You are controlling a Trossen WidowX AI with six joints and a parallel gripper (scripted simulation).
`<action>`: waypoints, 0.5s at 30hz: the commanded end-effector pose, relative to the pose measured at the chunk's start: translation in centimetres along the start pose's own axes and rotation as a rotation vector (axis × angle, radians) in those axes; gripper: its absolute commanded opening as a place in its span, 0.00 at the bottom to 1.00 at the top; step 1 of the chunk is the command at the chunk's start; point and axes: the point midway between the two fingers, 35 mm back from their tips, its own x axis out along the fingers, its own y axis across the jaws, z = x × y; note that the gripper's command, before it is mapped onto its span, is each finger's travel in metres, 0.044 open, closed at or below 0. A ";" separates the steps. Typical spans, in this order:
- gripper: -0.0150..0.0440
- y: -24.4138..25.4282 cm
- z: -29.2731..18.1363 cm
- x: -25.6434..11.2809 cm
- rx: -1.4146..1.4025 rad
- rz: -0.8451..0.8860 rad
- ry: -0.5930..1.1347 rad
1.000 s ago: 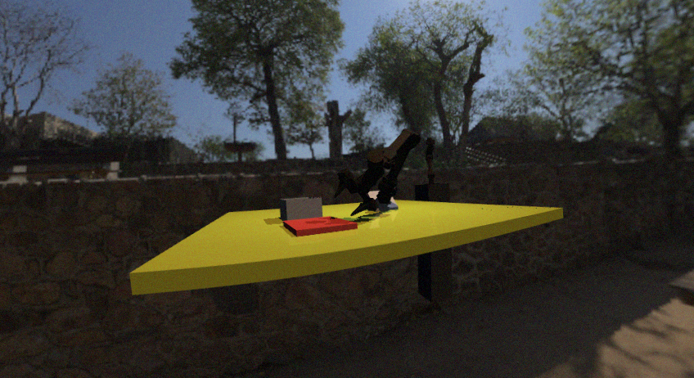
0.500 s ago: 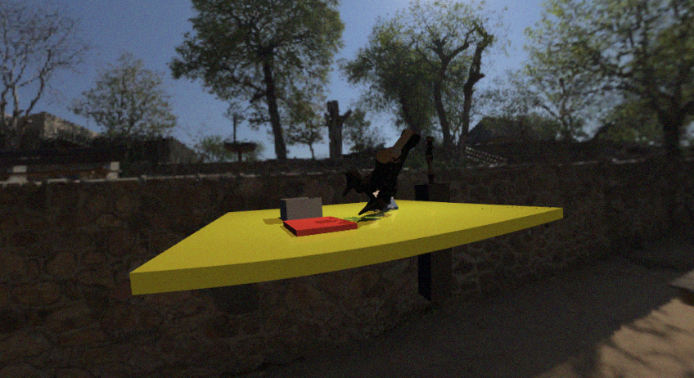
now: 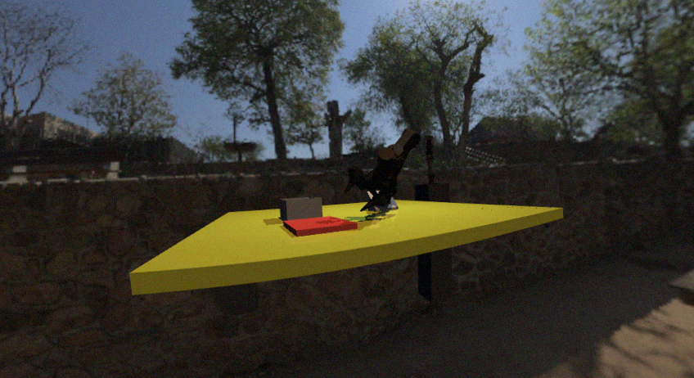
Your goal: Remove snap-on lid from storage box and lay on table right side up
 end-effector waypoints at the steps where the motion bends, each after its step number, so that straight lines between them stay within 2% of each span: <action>1: 1.00 0.6 -0.2 -1.0 -0.003 0.002 0.009; 15: 1.00 1.9 -0.2 -3.4 -0.004 0.002 0.008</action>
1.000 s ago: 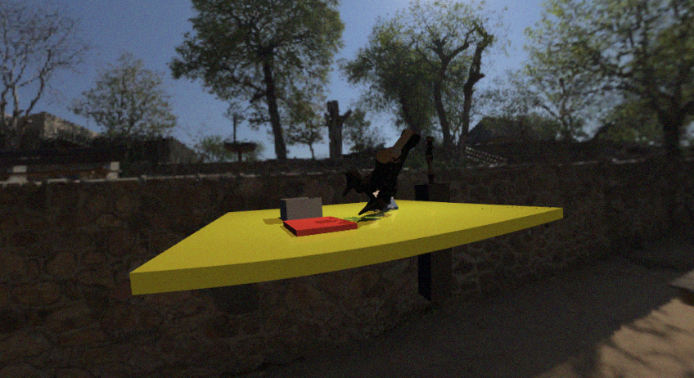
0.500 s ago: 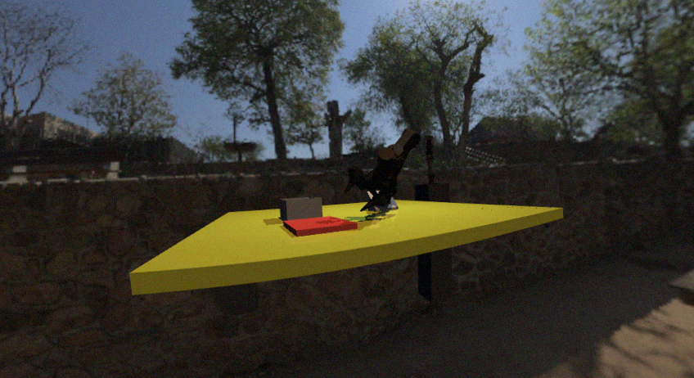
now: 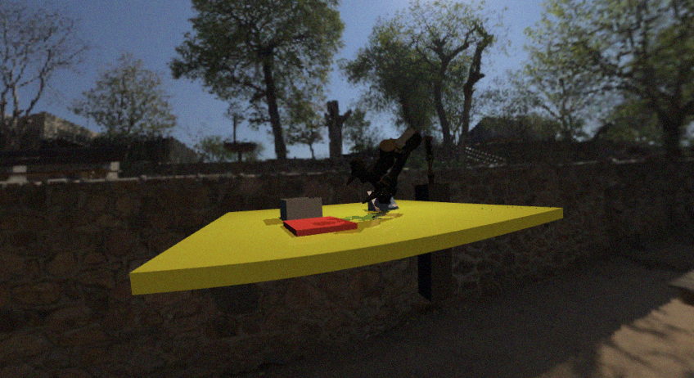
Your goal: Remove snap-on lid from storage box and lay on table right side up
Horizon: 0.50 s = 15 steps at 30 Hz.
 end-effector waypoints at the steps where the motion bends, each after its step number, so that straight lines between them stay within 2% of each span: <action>1: 1.00 0.5 -0.2 -1.0 -0.004 0.001 0.008; 15: 1.00 1.9 -0.1 -3.4 -0.005 0.001 0.007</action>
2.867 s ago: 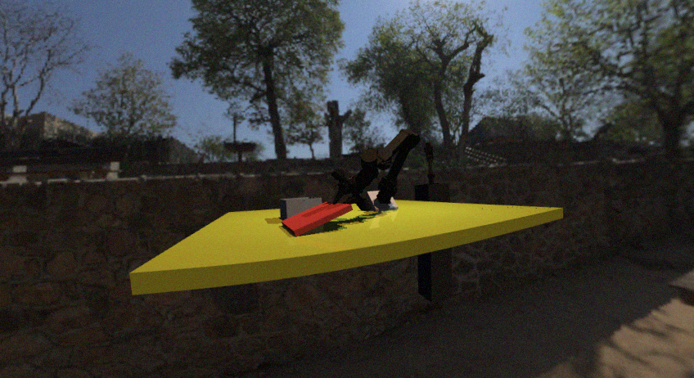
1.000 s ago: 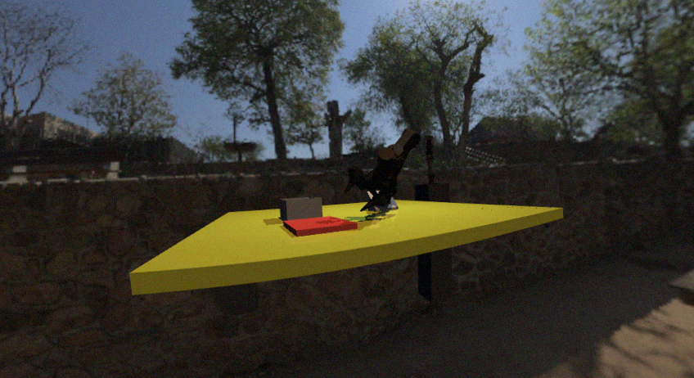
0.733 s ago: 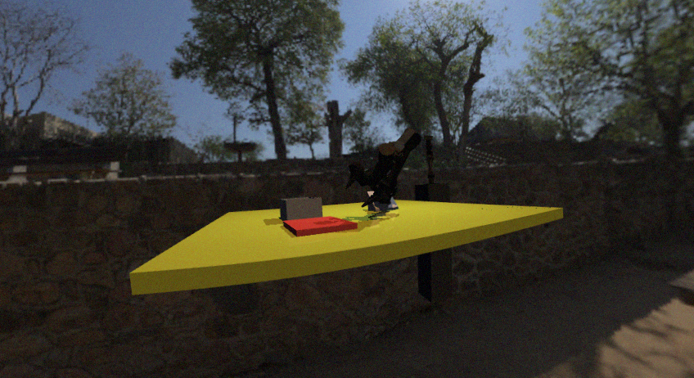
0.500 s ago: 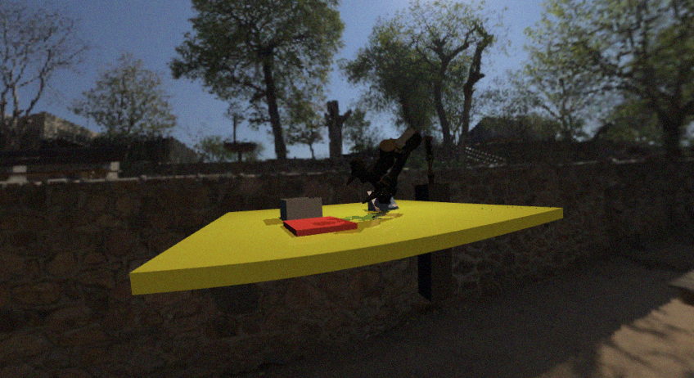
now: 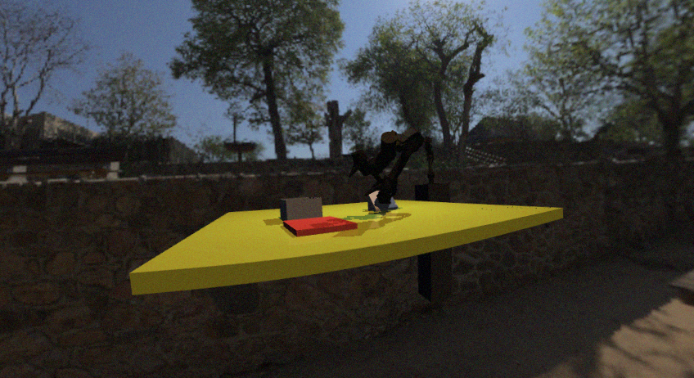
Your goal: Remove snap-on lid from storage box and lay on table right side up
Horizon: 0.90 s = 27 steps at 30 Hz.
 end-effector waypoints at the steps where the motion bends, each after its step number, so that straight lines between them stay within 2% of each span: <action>1: 1.00 0.5 -0.1 -1.0 -0.004 0.001 0.008; 27: 1.00 0.3 0.0 -0.5 -0.004 0.001 0.008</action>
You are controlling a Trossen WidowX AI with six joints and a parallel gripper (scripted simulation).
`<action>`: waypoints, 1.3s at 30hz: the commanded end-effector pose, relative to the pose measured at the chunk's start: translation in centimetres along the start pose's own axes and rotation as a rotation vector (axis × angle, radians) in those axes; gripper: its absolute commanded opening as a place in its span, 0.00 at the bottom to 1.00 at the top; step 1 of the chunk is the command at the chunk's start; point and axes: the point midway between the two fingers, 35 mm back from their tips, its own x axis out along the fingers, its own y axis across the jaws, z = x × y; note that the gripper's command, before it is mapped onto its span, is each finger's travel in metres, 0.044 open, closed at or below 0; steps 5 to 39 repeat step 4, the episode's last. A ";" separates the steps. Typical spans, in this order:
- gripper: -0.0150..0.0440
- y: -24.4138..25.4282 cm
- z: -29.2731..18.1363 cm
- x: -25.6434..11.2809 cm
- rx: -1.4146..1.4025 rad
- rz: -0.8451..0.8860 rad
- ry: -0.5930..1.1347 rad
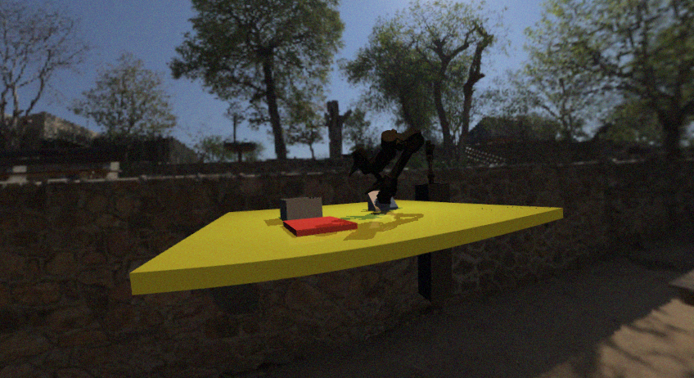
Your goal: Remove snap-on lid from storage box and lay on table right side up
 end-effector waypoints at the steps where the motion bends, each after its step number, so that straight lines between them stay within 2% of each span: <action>1: 1.00 0.0 -0.1 0.0 -0.005 -0.003 0.004; 39: 1.00 0.0 -0.1 0.0 -0.005 -0.003 0.004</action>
